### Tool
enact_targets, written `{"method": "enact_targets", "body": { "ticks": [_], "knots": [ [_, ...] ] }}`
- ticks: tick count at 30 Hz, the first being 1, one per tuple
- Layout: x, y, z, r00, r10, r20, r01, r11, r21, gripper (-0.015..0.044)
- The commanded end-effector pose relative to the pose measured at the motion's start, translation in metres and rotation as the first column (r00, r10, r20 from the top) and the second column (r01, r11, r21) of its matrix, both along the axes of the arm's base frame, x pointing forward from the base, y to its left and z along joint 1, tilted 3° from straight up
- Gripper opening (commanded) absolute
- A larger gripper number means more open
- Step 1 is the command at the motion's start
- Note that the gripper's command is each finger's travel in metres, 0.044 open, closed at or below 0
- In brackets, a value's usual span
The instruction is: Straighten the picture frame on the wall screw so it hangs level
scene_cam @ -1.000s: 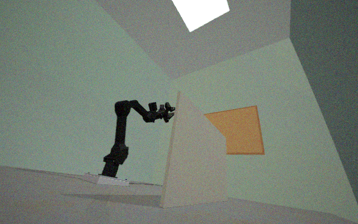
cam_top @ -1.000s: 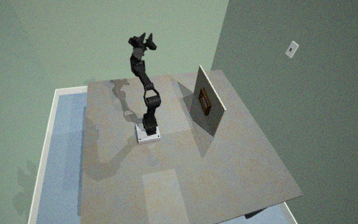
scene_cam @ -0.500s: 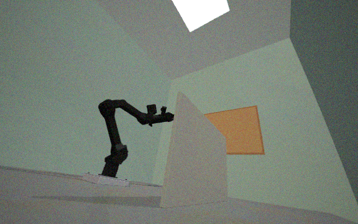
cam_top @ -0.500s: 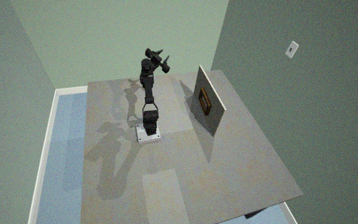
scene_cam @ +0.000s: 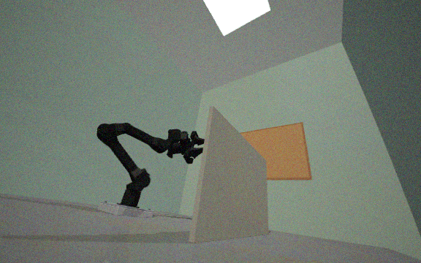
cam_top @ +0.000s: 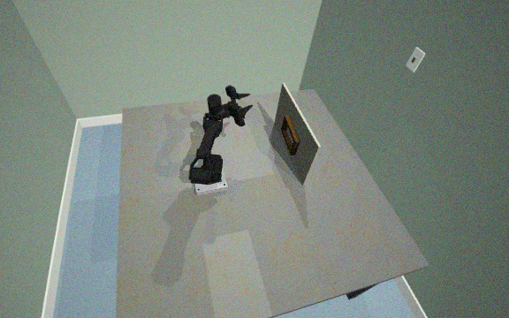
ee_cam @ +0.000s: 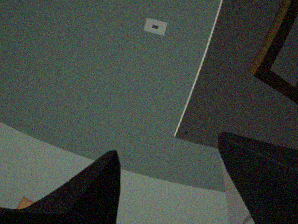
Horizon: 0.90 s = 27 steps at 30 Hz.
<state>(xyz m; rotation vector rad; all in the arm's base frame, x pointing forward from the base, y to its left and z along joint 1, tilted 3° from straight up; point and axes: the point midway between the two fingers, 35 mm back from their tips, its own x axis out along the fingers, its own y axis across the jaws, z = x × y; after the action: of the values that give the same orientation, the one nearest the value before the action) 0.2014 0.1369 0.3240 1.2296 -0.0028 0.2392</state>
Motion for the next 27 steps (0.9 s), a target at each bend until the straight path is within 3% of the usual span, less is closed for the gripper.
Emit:
{"method": "enact_targets", "body": {
  "ticks": [1, 6, 27],
  "knots": [
    [0.007, -0.045, -0.061, 0.984, -0.112, -0.137, 0.149, 0.944, 0.295, 0.026],
    [0.008, -0.074, -0.098, 0.962, -0.18, -0.207, 0.26, 0.84, 0.477, 0.026],
    [0.008, -0.075, -0.099, 0.961, -0.181, -0.209, 0.263, 0.836, 0.482, 0.026]
  ]
}}
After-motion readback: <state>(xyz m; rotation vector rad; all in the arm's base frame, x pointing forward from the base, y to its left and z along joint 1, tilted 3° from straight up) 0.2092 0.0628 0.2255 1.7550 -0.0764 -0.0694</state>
